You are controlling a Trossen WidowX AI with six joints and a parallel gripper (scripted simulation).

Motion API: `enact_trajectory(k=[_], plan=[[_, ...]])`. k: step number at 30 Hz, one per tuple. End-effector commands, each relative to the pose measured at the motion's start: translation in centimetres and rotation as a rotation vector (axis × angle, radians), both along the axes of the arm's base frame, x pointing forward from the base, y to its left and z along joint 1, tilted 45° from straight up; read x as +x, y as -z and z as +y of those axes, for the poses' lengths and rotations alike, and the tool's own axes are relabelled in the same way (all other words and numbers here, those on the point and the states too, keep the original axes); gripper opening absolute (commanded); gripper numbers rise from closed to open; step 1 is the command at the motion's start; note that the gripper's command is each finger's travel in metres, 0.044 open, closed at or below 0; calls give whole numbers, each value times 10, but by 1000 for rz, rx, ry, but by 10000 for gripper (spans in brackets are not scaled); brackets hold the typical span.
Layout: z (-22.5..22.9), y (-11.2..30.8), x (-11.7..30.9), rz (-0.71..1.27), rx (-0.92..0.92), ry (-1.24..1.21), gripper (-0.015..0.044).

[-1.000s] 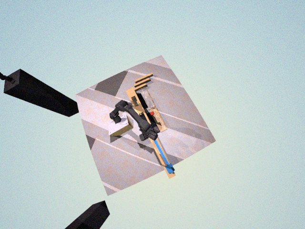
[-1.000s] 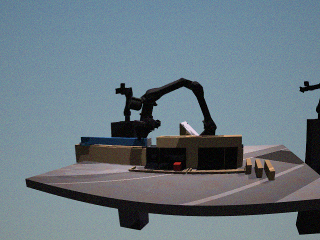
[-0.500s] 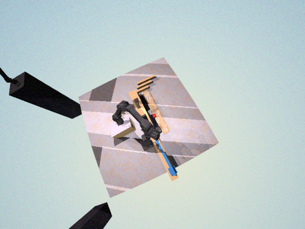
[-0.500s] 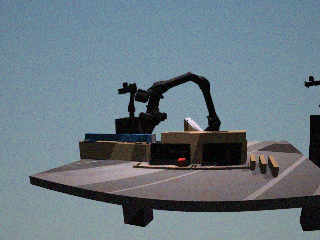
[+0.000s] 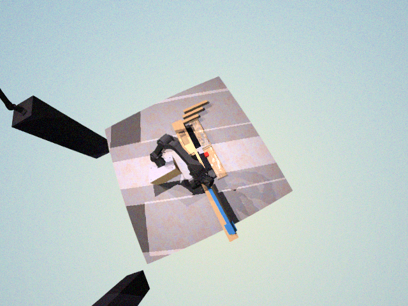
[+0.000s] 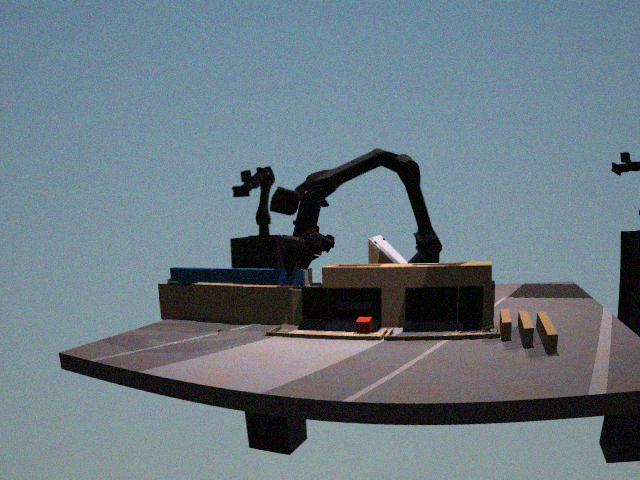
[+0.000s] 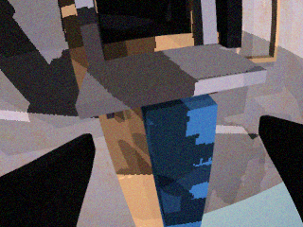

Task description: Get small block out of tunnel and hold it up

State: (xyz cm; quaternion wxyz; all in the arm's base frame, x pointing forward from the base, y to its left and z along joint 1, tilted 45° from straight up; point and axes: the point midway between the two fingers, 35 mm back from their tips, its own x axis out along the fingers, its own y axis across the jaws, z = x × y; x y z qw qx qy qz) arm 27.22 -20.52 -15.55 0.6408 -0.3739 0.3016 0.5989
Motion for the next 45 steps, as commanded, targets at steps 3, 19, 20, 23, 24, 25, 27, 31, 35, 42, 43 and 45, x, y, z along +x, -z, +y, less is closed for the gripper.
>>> enact_trajectory(k=[3,19,20,23,24,25,27,31,35,42,43,45], plan=[[8,7,-1,0,4,5,440],[3,3,-1,0,0,0,59],[3,3,-1,0,0,0,52],[2,6,0,0,0,1,0],[1,7,0,0,0,1,0],[0,9,0,0,0,1,0],[-3,14,0,0,1,2,0],[-10,25,0,0,1,5,0],[-5,13,-1,4,1,-8,105],[-12,7,0,4,1,-5,289],[-15,4,1,3,1,-3,315],[-22,-3,1,2,1,0,368]])
